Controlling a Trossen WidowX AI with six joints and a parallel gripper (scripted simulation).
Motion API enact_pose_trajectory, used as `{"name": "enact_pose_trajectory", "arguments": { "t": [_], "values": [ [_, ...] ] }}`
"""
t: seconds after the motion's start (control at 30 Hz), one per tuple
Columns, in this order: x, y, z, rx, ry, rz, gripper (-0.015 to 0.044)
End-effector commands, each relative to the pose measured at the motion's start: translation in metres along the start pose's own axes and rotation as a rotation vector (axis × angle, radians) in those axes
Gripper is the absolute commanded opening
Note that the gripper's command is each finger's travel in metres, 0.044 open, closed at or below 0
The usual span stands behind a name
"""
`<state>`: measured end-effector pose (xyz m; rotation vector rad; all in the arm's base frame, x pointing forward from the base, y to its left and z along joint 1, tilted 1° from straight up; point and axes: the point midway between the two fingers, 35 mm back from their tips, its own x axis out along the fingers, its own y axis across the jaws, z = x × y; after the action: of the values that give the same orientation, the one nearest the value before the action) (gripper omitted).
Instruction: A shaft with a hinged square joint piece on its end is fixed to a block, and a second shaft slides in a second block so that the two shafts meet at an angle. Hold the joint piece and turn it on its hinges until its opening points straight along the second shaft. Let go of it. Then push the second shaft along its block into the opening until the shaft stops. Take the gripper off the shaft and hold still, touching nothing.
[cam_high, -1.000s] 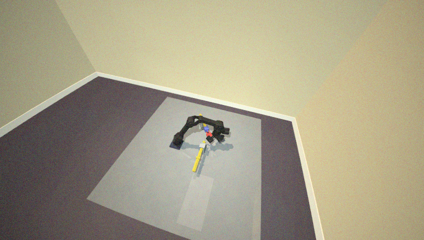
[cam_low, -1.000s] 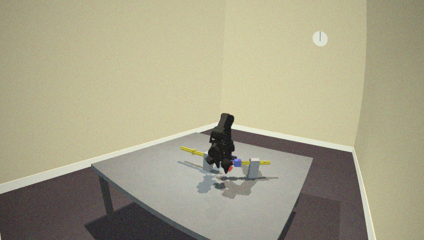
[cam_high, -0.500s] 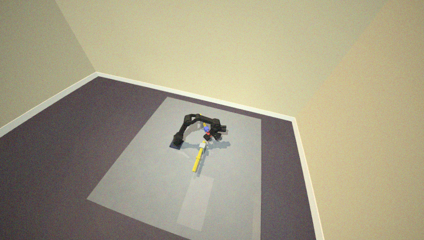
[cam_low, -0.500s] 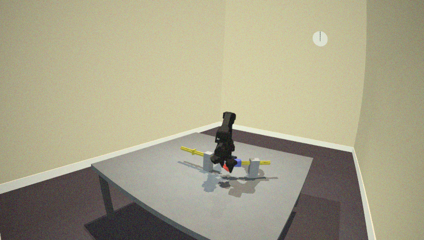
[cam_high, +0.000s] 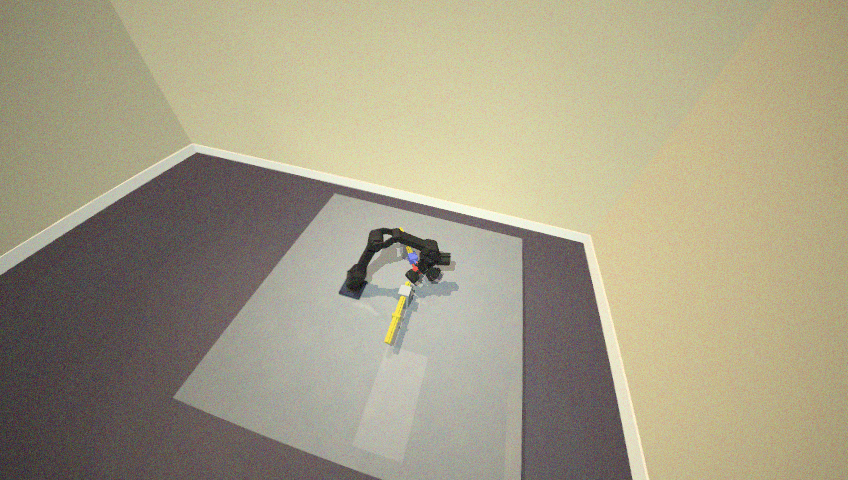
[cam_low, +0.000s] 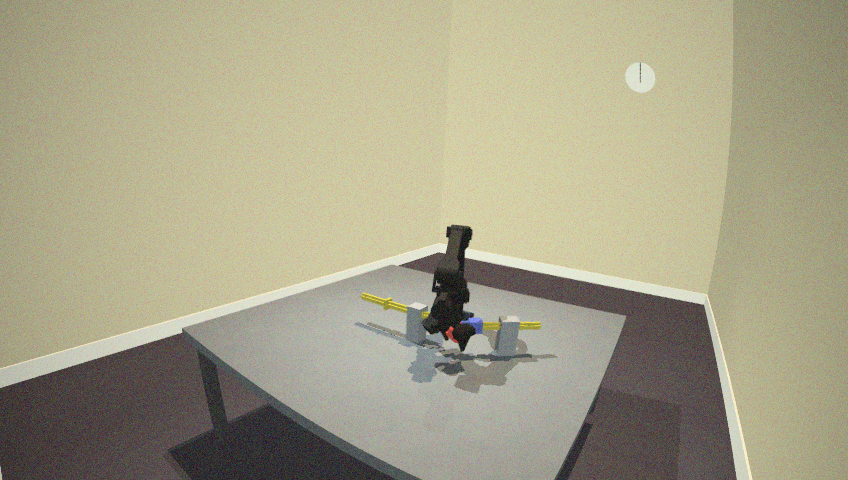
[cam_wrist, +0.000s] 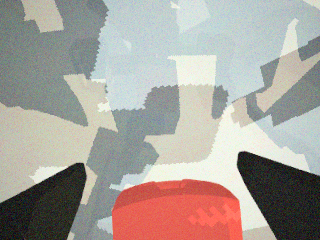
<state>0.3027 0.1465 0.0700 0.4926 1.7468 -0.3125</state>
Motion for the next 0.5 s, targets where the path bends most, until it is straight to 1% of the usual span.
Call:
{"name": "enact_pose_trajectory", "arguments": {
  "t": [0.0, 0.03, 0.37, 0.47],
  "values": [
    [0.0080, -0.0015, -0.0015, 0.007, 0.008, -0.004, 0.0440],
    [0.0082, -0.0015, -0.0015, 0.007, 0.008, -0.004, 0.0440],
    [0.0082, -0.0015, -0.0015, 0.007, 0.008, -0.004, 0.0182],
    [0.0082, -0.0015, -0.0015, 0.007, 0.008, -0.004, 0.0182]
  ]
}}
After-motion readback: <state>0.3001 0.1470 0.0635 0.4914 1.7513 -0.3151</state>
